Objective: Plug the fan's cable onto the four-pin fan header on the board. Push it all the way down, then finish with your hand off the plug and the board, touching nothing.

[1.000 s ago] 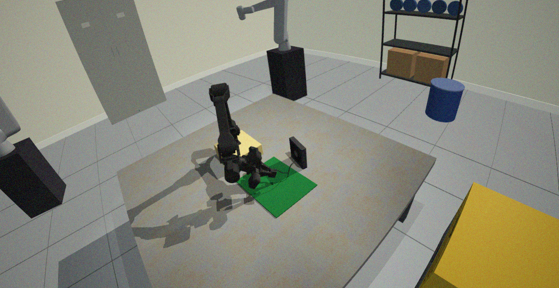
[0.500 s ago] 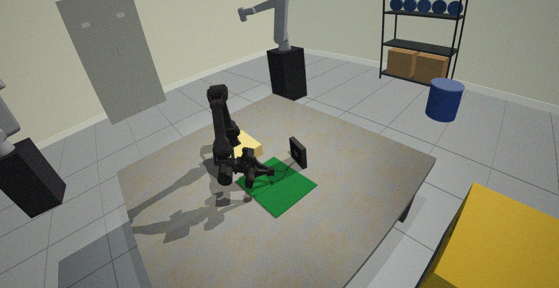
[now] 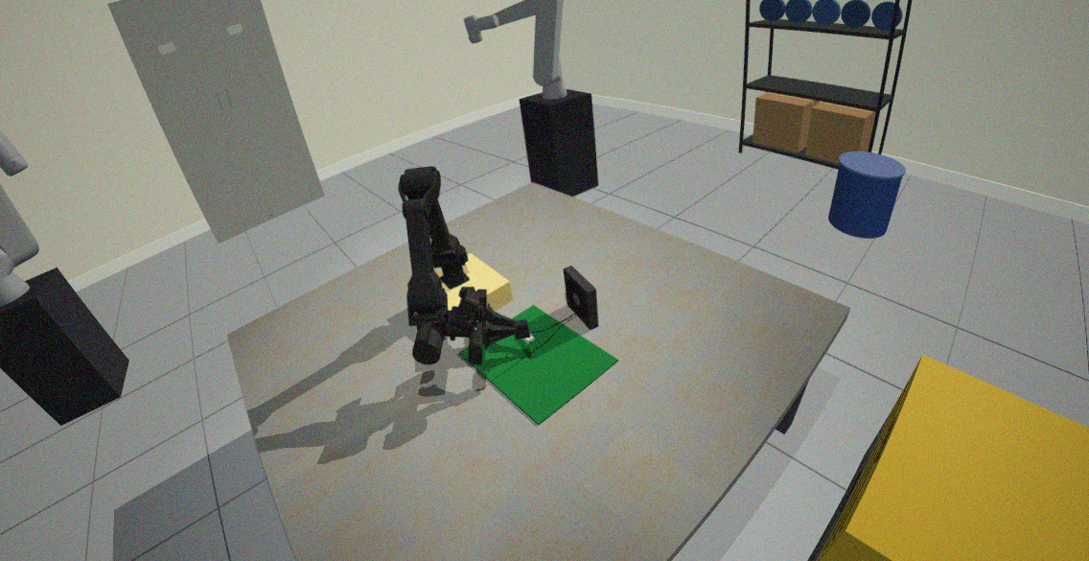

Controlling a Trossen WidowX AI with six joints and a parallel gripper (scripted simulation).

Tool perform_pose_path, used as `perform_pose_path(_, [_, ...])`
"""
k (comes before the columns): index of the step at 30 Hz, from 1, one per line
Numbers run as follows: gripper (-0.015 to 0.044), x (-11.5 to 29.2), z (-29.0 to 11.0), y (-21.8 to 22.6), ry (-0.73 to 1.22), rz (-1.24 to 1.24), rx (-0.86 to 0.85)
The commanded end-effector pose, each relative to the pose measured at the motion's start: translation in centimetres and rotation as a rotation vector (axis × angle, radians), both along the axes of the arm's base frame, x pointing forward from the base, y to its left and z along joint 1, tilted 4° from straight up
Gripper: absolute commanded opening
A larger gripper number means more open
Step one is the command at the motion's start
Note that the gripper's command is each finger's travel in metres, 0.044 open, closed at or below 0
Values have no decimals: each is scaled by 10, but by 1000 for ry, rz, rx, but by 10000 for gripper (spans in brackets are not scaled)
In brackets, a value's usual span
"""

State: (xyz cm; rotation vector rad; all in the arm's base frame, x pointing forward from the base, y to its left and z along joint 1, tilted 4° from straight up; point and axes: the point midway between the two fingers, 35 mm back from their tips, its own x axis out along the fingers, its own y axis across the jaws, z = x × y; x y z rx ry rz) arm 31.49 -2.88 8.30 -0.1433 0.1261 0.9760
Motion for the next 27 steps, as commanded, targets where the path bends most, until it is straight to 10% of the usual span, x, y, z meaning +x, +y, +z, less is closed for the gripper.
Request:
perform_pose_path(1, [0, -3, 2, -2, -36, -9, 26])
perform_pose_path(27, [0, -3, 10, -1, -15, -5, 16])
